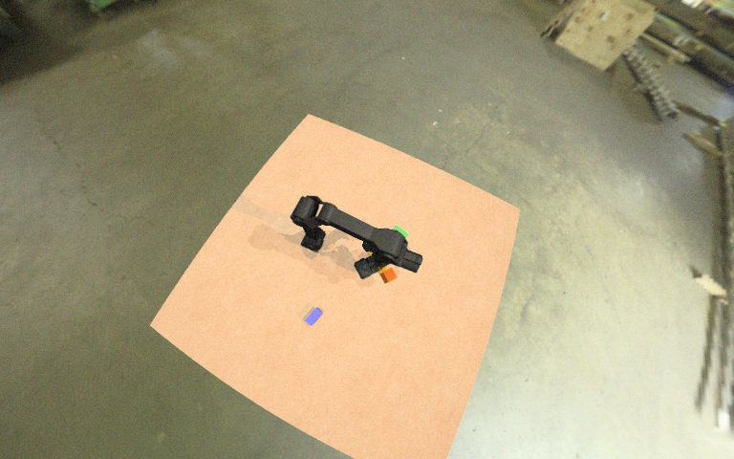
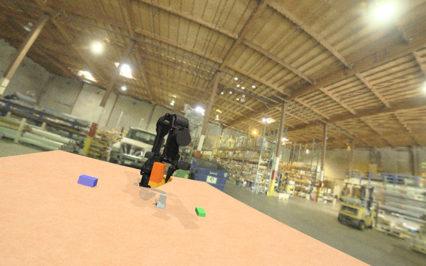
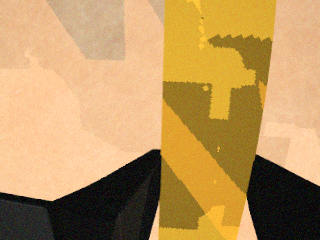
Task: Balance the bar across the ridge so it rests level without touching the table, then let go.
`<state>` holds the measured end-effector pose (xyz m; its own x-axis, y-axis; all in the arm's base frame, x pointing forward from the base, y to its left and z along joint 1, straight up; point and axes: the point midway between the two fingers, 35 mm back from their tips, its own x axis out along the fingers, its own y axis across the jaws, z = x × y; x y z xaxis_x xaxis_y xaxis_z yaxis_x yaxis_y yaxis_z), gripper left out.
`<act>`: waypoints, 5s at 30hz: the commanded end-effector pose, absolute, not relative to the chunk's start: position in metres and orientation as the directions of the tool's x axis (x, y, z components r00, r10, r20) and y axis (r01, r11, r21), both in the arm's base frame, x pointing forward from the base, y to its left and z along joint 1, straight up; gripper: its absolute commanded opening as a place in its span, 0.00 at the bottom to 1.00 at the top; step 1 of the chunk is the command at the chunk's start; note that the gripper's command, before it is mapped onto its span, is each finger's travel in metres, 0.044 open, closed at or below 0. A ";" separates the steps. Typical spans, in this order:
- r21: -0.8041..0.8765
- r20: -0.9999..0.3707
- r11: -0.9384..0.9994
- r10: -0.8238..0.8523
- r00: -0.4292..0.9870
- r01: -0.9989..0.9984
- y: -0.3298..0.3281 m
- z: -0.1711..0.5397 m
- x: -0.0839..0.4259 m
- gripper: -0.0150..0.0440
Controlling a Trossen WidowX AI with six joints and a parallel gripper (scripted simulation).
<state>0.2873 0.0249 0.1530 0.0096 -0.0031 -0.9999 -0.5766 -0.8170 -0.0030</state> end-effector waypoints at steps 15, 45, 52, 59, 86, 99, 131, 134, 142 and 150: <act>-0.012 -1.000 -0.941 0.006 0.021 -0.337 0.063 0.153 0.246 0.25; -0.012 -1.000 -0.942 0.005 0.021 -0.336 0.061 0.110 0.245 0.25; -0.012 -1.000 -0.942 0.005 0.021 -0.336 0.061 0.110 0.245 0.25; -0.012 -1.000 -0.942 0.005 0.021 -0.336 0.061 0.110 0.245 0.25; -0.012 -1.000 -0.942 0.005 0.021 -0.336 0.061 0.108 0.245 0.25; -0.012 -1.000 -0.942 0.005 0.021 -0.336 0.061 0.106 0.245 0.25; -0.012 -1.000 -0.942 0.005 0.021 -0.336 0.061 0.104 0.245 0.25; -0.012 -1.000 -0.942 0.005 0.021 -0.336 0.061 0.104 0.246 0.25; -0.012 -1.000 -0.942 0.005 0.021 -0.336 0.061 0.103 0.245 0.25; -0.012 -1.000 -0.942 0.005 0.021 -0.336 0.060 0.102 0.245 0.25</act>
